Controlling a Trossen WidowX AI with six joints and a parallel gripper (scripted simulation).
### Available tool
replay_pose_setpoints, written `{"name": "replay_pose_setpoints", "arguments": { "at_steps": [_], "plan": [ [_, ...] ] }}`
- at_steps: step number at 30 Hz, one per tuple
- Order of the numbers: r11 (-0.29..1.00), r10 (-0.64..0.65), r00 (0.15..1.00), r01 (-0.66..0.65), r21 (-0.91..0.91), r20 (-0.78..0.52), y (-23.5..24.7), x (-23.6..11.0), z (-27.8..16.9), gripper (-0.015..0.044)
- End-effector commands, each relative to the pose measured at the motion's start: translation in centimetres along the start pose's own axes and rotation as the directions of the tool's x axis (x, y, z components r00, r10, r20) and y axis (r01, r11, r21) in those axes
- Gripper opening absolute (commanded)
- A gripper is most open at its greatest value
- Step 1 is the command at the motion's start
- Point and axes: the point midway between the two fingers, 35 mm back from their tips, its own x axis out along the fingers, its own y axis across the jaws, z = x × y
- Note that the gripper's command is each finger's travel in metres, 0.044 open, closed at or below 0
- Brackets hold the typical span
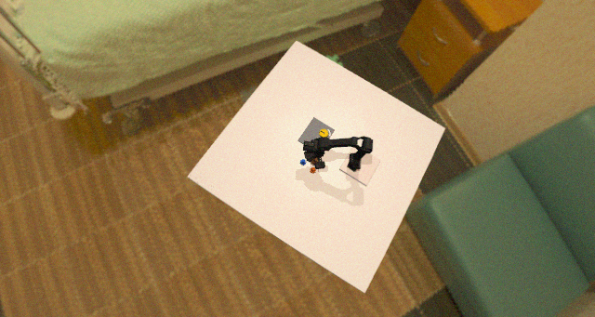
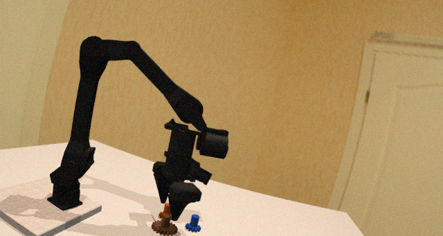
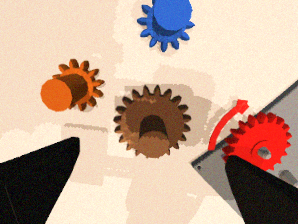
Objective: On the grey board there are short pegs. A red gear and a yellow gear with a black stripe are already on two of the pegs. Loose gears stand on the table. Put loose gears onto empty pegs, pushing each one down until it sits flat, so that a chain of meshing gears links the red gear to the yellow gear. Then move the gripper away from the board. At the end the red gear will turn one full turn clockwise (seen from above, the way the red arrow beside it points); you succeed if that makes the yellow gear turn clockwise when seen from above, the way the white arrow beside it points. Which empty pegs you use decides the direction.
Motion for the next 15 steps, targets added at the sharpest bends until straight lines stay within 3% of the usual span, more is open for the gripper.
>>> {"name": "replay_pose_setpoints", "arguments": {
  "at_steps": [1,15],
  "plan": [
    [1.000,0.001,1.000,-0.001,-0.004,-0.009,0.0,0.8,-0.1,0.0440],
    [1.000,0.001,1.000,-0.001,-0.004,-0.009,0.0,2.5,-0.1,0.0440]
  ]
}}
